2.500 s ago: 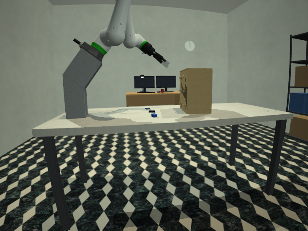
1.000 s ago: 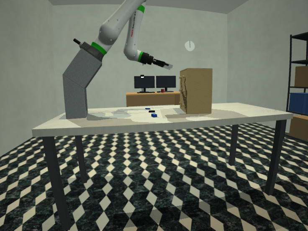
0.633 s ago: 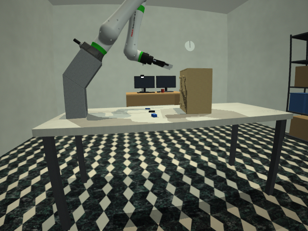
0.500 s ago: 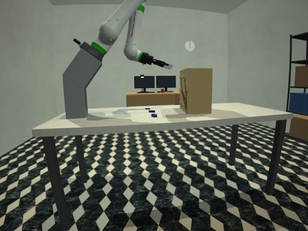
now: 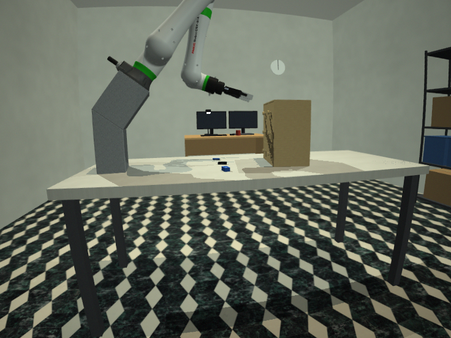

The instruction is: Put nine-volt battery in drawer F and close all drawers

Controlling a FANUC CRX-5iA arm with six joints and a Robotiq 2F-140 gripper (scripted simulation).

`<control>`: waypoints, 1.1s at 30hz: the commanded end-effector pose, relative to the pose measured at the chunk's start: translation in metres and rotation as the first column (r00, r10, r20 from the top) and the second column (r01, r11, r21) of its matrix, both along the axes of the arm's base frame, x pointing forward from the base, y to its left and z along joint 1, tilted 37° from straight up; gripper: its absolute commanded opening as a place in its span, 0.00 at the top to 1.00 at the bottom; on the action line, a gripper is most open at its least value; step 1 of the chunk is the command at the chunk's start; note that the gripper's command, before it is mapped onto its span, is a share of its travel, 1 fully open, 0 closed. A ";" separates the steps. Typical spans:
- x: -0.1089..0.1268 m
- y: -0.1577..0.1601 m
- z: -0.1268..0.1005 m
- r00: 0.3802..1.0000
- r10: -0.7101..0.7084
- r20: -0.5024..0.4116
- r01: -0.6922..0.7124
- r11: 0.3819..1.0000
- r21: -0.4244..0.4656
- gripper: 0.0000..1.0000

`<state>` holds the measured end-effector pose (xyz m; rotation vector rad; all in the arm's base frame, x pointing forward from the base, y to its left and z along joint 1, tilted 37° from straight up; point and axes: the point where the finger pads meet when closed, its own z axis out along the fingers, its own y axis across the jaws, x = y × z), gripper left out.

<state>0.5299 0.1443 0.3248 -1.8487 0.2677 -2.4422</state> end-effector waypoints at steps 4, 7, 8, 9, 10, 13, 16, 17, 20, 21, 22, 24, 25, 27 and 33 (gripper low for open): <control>0.000 0.000 0.000 1.000 0.000 0.000 0.000 1.000 0.000 0.00; 0.000 0.000 0.000 1.000 0.000 0.000 0.000 1.000 0.000 0.00; 0.000 0.000 0.000 1.000 0.000 0.000 0.000 1.000 0.000 0.00; 0.000 0.000 0.000 1.000 0.000 0.000 0.000 1.000 0.000 0.00; 0.000 0.000 0.000 1.000 0.000 0.000 0.000 1.000 0.000 0.00; 0.000 0.000 0.000 1.000 0.000 0.000 0.000 1.000 0.000 0.00; 0.000 0.000 0.000 1.000 0.000 0.000 0.000 1.000 0.000 0.00; 0.000 0.000 0.000 1.000 0.000 0.000 0.000 1.000 0.000 0.00; 0.000 0.000 0.000 1.000 0.000 0.000 0.000 1.000 0.000 0.00; 0.000 0.000 0.000 1.000 0.000 0.000 0.000 1.000 0.000 0.00; 0.000 0.000 0.000 1.000 0.000 0.000 0.000 1.000 0.000 0.00; 0.000 0.000 0.000 1.000 0.000 0.000 0.000 1.000 0.000 0.00; 0.000 0.000 0.000 1.000 0.000 0.000 0.000 1.000 0.000 0.00; 0.000 0.000 0.000 1.000 0.000 -0.001 0.000 1.000 0.000 0.00; -0.001 0.000 0.000 1.000 0.002 -0.011 -0.002 1.000 0.001 0.00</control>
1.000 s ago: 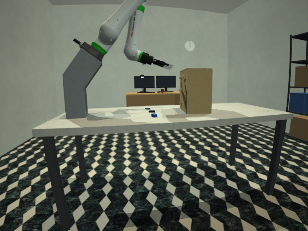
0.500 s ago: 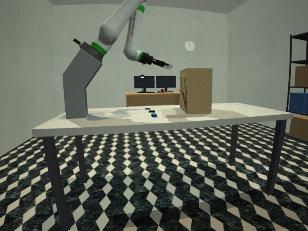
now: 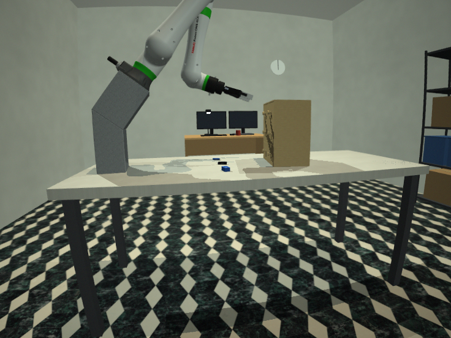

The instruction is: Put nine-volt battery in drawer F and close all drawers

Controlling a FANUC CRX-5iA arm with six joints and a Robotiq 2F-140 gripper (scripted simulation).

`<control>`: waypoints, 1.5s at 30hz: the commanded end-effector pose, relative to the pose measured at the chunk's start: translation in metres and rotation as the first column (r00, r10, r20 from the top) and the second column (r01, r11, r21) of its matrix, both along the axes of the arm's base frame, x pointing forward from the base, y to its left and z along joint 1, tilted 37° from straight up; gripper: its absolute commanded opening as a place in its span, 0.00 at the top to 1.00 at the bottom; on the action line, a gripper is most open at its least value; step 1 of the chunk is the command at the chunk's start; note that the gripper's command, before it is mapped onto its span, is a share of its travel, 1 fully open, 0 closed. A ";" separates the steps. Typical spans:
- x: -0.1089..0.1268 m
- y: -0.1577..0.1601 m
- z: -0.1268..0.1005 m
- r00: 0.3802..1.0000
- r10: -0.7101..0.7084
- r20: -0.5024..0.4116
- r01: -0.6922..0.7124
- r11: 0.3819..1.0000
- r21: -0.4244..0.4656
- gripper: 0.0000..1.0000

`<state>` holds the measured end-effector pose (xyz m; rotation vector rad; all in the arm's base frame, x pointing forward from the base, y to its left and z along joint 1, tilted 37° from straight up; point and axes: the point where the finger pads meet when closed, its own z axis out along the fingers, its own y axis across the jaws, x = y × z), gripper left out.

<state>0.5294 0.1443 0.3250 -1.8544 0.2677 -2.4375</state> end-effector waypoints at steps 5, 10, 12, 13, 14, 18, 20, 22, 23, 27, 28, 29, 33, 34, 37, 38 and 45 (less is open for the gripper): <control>-0.003 0.000 0.001 1.000 0.005 -0.027 -0.005 1.000 0.002 0.00; -0.005 0.000 0.001 0.999 0.009 -0.046 -0.008 1.000 0.003 0.00; -0.007 0.000 0.001 0.998 0.011 -0.062 -0.011 1.000 0.004 0.00; -0.008 0.000 0.001 0.997 0.013 -0.071 -0.012 1.000 0.004 0.00; -0.009 0.000 0.002 0.997 0.014 -0.080 -0.014 1.000 0.005 0.00; -0.014 0.000 0.002 0.992 0.022 -0.124 -0.022 1.000 0.008 0.00; -0.018 0.000 0.003 0.988 0.027 -0.150 -0.026 1.000 0.010 0.00; -0.021 0.000 0.003 0.983 0.033 -0.179 -0.031 0.999 0.012 0.00; -0.023 0.000 0.004 0.980 0.036 -0.196 -0.034 0.999 0.014 0.00; -0.027 0.001 0.004 0.972 0.043 -0.231 -0.041 0.999 0.017 0.00; -0.030 0.000 0.005 0.967 0.046 -0.252 -0.043 0.999 0.019 0.00; -0.033 0.001 0.005 0.961 0.051 -0.273 -0.047 0.999 0.021 0.00; -0.042 0.001 0.007 0.936 0.065 -0.346 -0.058 0.998 0.029 0.00; -0.044 0.001 0.007 0.930 0.069 -0.361 -0.061 0.998 0.031 0.00; -0.048 0.001 0.008 0.915 0.076 -0.396 -0.067 0.997 0.036 0.00; -0.050 0.001 0.008 0.909 0.079 -0.408 -0.070 0.997 0.038 0.00; -0.057 0.001 0.010 0.883 0.090 -0.461 -0.078 0.996 0.046 0.00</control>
